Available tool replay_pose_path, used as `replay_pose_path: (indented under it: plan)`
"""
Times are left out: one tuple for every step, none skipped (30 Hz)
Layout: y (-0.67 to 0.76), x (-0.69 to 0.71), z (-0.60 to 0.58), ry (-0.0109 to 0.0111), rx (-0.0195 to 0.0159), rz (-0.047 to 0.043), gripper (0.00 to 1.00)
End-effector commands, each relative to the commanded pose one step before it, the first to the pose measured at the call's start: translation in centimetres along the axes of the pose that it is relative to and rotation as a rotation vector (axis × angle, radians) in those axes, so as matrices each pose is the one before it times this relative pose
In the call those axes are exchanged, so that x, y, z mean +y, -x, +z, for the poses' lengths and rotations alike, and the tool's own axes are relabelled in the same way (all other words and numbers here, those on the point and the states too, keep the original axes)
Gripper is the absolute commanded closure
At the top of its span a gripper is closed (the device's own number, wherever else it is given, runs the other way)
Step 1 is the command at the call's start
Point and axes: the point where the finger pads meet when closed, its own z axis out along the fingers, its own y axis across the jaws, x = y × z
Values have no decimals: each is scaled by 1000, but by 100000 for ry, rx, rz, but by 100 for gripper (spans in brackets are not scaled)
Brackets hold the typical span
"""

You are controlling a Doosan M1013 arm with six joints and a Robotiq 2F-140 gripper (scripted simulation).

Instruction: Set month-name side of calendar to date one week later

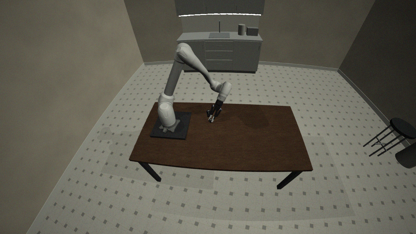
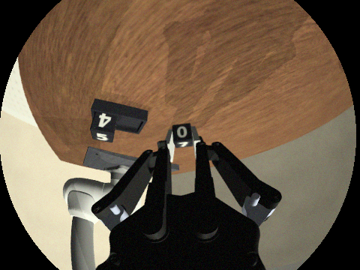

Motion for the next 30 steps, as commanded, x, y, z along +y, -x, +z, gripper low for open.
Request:
replay_pose_path:
  plan:
    - [-3,-2,-4,-6,35,-11,75]
    - [0,0,0,0,0,0,75]
    - [0,0,0,0,0,0,75]
    - [0,0,0,0,0,0,75]
    - [0,0,0,0,0,0,75]
    - [0,0,0,0,0,0,75]
    - [0,0,0,0,0,0,75]
    - [0,0,0,0,0,0,75]
    - [0,0,0,0,0,0,75]
    - [0,0,0,0,0,0,75]
    - [0,0,0,0,0,0,75]
    - [0,0,0,0,0,0,75]
    - [0,0,0,0,0,0,75]
    - [0,0,0,0,0,0,75]
    - [2,0,-2,0,0,0,75]
    - [11,0,-11,0,0,0,75]
    - [28,0,-28,0,0,0,75]
    - [50,0,-50,0,0,0,75]
    - [76,0,-77,0,0,0,75]
    - [106,0,-105,0,0,0,75]
    - [136,0,-136,0,0,0,75]
    - [166,0,-167,0,0,0,75]
    - [196,0,-196,0,0,0,75]
    - [223,0,-223,0,0,0,75]
    - [248,0,-248,0,0,0,75]
    - [269,0,-269,0,0,0,75]
    - [286,0,-286,0,0,0,75]
    - [299,0,-299,0,0,0,75]
    - [0,0,0,0,0,0,75]
    - [0,0,0,0,0,0,75]
